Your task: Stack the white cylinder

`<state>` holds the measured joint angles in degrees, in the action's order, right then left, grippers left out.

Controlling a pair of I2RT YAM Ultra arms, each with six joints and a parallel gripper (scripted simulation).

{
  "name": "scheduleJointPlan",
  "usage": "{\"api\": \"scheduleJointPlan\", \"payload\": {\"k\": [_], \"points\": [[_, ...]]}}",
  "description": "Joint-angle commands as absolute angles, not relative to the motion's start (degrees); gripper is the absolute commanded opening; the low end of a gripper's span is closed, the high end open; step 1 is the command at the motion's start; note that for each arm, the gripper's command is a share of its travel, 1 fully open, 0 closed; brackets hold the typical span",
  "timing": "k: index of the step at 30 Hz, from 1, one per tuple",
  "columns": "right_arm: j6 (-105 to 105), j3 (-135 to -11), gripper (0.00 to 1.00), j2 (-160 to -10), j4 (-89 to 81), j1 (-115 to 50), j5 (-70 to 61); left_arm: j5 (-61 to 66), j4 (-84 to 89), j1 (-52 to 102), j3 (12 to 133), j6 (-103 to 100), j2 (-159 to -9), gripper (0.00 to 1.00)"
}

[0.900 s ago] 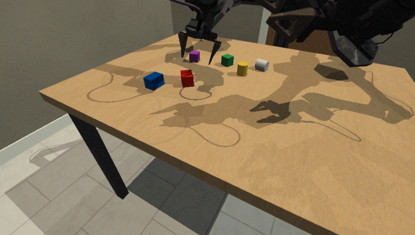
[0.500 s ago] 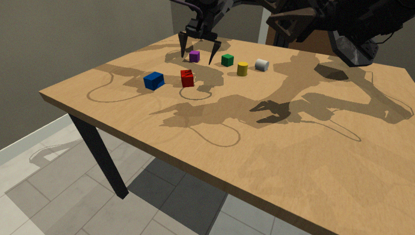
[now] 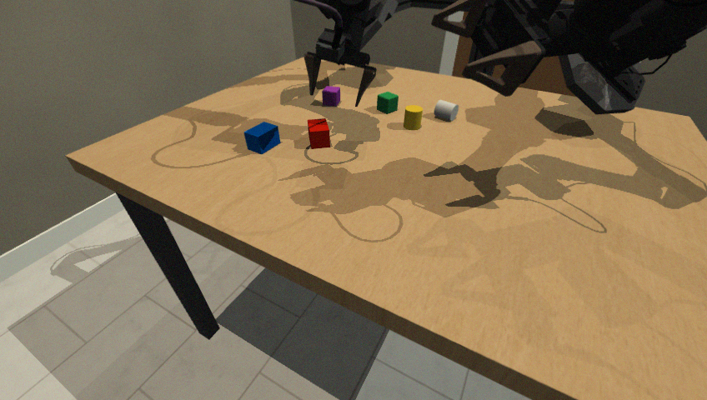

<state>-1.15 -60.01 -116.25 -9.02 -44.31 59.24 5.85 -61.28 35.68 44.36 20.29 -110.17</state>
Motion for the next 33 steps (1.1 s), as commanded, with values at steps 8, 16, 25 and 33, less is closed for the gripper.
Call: {"api": "scheduleJointPlan", "payload": {"k": [8,16,25,33], "points": [[-5.28,-42.83,1.0,-102.06,-3.17,-49.4,59.26,-10.62,-44.21,44.13,30.87,31.47,-98.54,1.0],[-10.48,-27.34,1.0,-88.89,-5.02,-54.67,60.86,-26.8,-31.97,54.96,23.9,30.43,-96.07,1.0],[-20.19,-17.94,1.0,-74.78,-15.08,-62.43,63.54,-39.64,-14.91,66.78,25.82,18.97,-100.8,1.0],[-30.82,-13.99,1.0,-65.54,-27.02,-70.37,65.36,-42.52,0.72,76.25,31.6,5.86,-111.65,1.0]]}}
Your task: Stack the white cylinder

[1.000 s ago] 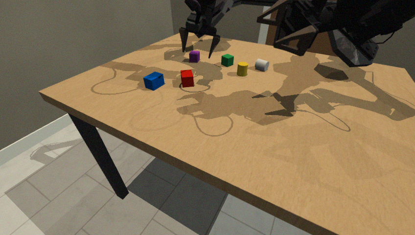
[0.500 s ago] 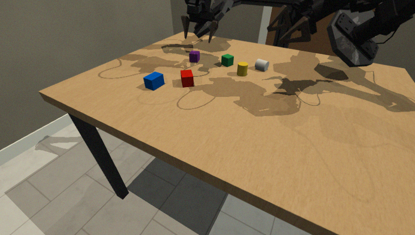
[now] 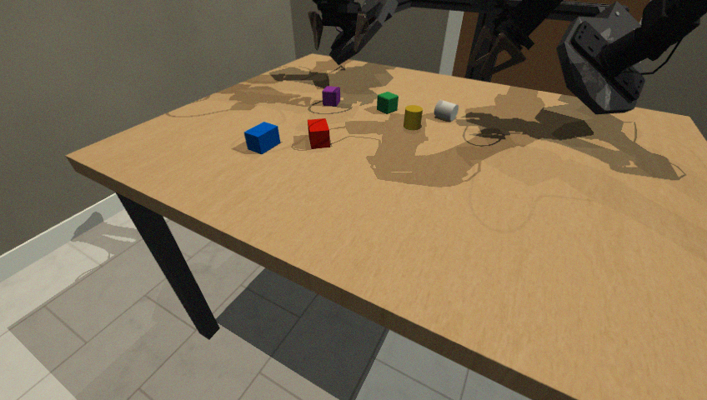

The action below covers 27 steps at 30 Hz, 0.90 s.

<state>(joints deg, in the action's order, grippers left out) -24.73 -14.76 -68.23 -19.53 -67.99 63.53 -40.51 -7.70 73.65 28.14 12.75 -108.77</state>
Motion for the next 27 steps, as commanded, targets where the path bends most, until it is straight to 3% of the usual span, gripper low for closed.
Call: {"api": "scheduleJointPlan", "payload": {"k": [1,16,27], "points": [[-32.3,-13.92,1.0,-64.87,-28.63,-71.34,65.42,-42.46,2.33,77.03,32.58,4.56,-112.99,1.0],[-52.27,-17.35,1.0,-66.52,-47.45,-81.98,64.18,-41.31,10.17,81.24,39.67,-1.5,-121.7,1.0],[-57.86,-18.98,1.0,-70.39,-50.3,-83.71,64.04,-41.31,10.25,81.25,39.71,-1.55,-121.72,1.0]]}}
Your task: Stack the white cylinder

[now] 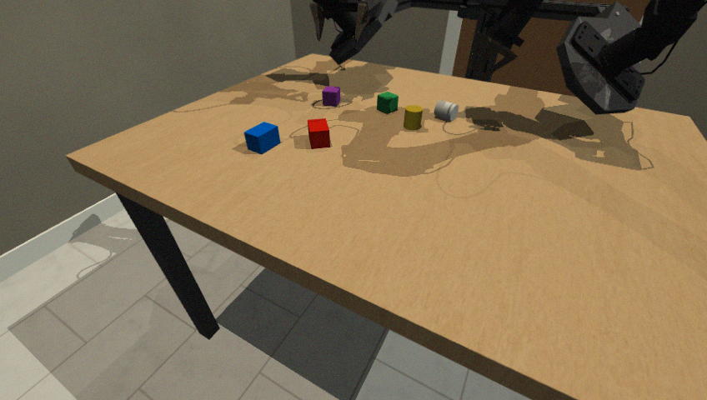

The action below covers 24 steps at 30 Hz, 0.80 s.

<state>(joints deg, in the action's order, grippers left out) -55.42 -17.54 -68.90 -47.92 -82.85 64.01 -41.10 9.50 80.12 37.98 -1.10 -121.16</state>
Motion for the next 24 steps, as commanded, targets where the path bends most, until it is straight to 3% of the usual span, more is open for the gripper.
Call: {"api": "scheduleJointPlan", "payload": {"k": [1,19,24], "points": [[-58.01,-19.02,1.0,-70.5,-50.38,-83.75,64.04,-41.31,10.25,81.25,39.71,-1.55,-121.72,1.0],[-58.34,-19.11,1.0,-70.8,-50.78,-83.85,64.14,-41.25,10.44,81.25,39.71,-1.27,-121.72,1.0],[-52.34,-16.63,1.0,-70.13,-42.66,-82.13,65.32,-39.9,0.24,83.49,37.97,3.77,-118.73,1.0]]}}
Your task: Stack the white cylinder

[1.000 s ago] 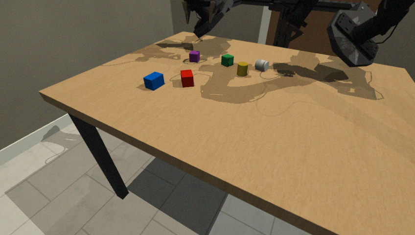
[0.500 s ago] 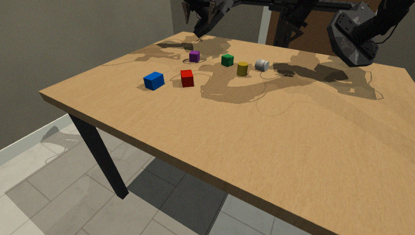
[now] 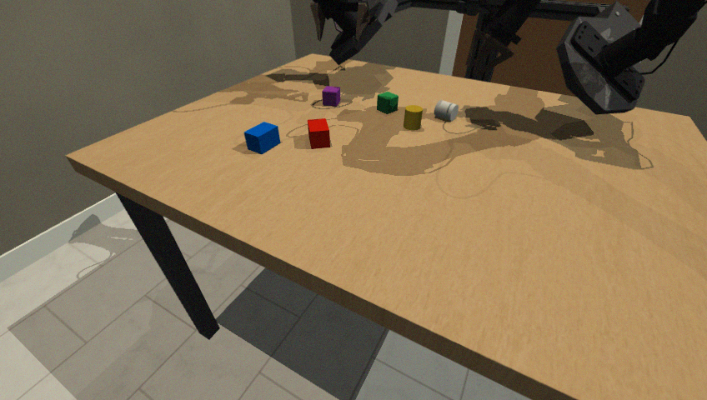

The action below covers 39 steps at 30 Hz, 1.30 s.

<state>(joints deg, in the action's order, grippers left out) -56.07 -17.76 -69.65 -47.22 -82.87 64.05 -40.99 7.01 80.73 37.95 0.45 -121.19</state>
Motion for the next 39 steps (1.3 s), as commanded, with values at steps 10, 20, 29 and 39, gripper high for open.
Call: {"api": "scheduleJointPlan", "payload": {"k": [10,20,29,39], "points": [[-41.02,-10.36,1.0,-67.44,-29.21,-75.9,65.44,-38.16,-19.16,91.39,34.19,13.79,-113.8,1.0],[-33.53,-6.01,1.0,-62.9,-23.72,-71.9,64.65,-37.37,-26.39,95.05,31.37,17.23,-111.97,1.0],[-31.94,-5.56,1.0,-61.71,-22.95,-71.62,64.32,-37.33,-26.58,95.03,31.32,17.3,-112.01,1.0],[-30.53,-5.7,0.77,-61.74,-21.34,-71.73,63.07,-36.85,-25.33,95.02,31.29,16.62,-112.03,1.0]]}}
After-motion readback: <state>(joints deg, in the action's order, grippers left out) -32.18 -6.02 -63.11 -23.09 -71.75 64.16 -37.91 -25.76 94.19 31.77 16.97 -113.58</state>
